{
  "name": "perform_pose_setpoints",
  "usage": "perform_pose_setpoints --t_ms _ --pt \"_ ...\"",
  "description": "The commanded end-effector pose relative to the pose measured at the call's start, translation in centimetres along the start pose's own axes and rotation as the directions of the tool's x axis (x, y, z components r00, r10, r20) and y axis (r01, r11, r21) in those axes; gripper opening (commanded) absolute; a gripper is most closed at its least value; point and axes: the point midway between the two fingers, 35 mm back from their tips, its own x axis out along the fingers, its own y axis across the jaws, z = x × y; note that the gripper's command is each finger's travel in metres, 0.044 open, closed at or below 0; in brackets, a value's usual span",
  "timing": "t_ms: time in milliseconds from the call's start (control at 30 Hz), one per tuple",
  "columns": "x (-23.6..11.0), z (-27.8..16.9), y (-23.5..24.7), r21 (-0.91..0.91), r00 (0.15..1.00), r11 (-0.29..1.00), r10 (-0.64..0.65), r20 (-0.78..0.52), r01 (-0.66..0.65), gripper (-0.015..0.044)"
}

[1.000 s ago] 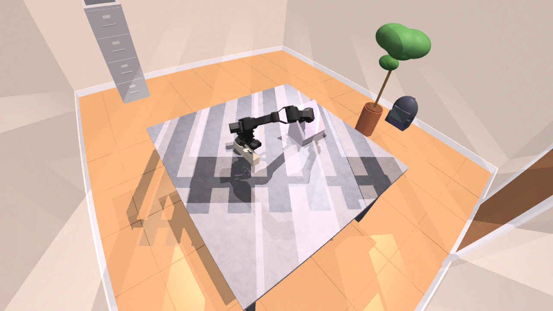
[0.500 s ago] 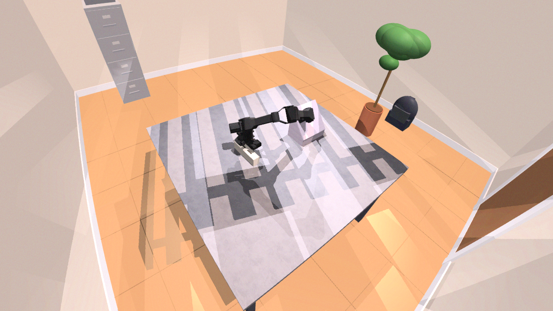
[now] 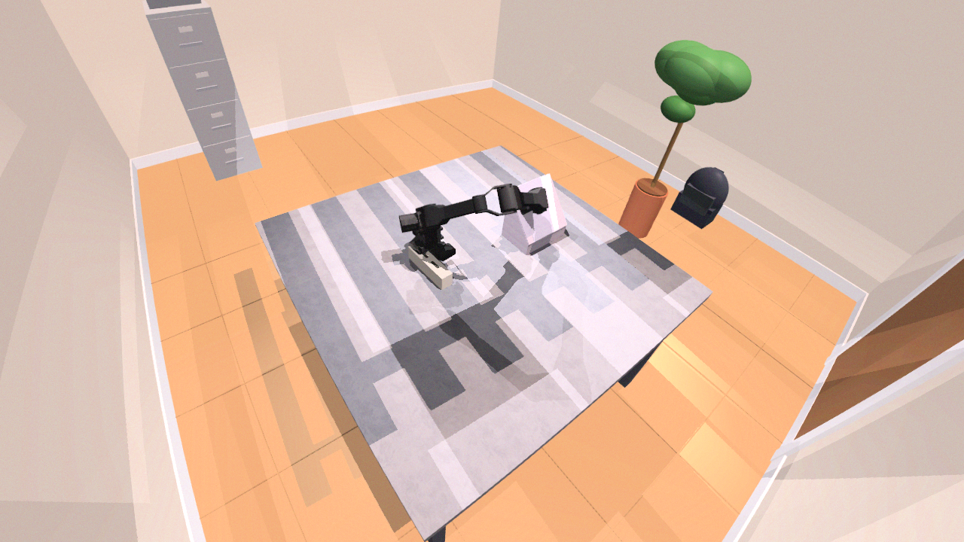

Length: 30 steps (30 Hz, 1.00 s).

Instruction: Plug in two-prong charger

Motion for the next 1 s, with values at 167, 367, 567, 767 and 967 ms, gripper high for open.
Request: perform_pose_setpoints --t_ms 167,367,567,767,967 --pt "-0.37 0.59 0.0 -0.016 1.0 1.0 -0.004 0.016 0.004 0.0" --pt "-0.44 0.63 0.01 -0.016 1.0 1.0 -0.004 0.016 0.004 0.0" --pt "-0.5 0.68 0.03 -0.016 1.0 1.0 -0.004 0.016 0.004 0.0" --pt "-0.49 0.74 0.06 -0.016 1.0 1.0 -0.004 0.016 0.004 0.0" --pt "-0.43 0.78 0.07 -0.016 1.0 1.0 -0.004 0.016 0.004 0.0"
